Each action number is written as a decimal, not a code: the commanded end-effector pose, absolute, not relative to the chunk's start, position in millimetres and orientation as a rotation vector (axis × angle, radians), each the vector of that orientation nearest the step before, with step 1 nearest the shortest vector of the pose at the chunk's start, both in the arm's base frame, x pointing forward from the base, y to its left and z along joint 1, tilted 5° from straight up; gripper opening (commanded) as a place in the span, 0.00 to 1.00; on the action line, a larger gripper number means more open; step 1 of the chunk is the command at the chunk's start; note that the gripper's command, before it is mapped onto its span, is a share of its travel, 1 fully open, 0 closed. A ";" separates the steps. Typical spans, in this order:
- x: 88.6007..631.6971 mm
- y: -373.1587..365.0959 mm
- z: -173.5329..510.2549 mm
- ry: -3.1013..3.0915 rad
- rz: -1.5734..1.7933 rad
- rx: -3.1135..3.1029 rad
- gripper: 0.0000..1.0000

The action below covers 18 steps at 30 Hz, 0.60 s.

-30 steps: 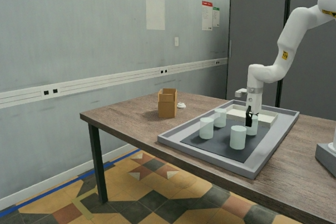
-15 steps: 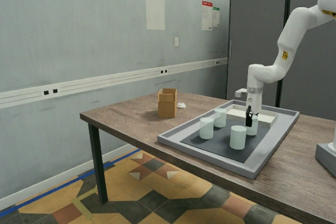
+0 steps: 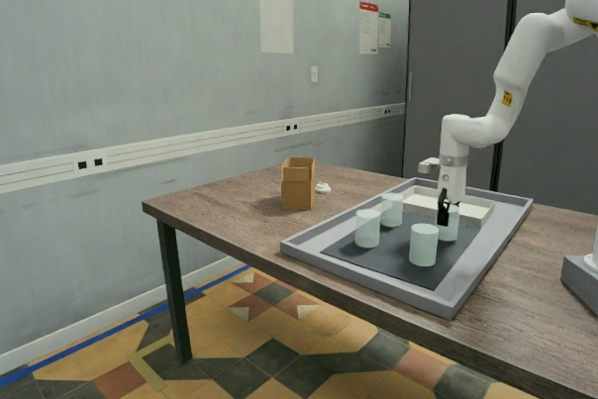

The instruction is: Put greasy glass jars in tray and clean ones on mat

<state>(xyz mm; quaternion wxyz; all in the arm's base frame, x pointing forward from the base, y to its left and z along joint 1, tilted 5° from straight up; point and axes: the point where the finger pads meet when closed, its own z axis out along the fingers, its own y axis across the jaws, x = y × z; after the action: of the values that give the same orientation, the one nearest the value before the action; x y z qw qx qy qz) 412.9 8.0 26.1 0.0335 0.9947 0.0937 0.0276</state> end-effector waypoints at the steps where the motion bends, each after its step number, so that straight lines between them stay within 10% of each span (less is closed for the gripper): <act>1: 414.1 8.2 27.1 0.288 0.090 3.060 0.80; 18: 414.1 8.2 27.1 0.288 0.090 3.060 0.77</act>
<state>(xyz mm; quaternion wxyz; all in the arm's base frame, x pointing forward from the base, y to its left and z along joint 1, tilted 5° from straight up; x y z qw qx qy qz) 412.9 8.0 26.1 0.0335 0.9947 0.0937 0.0276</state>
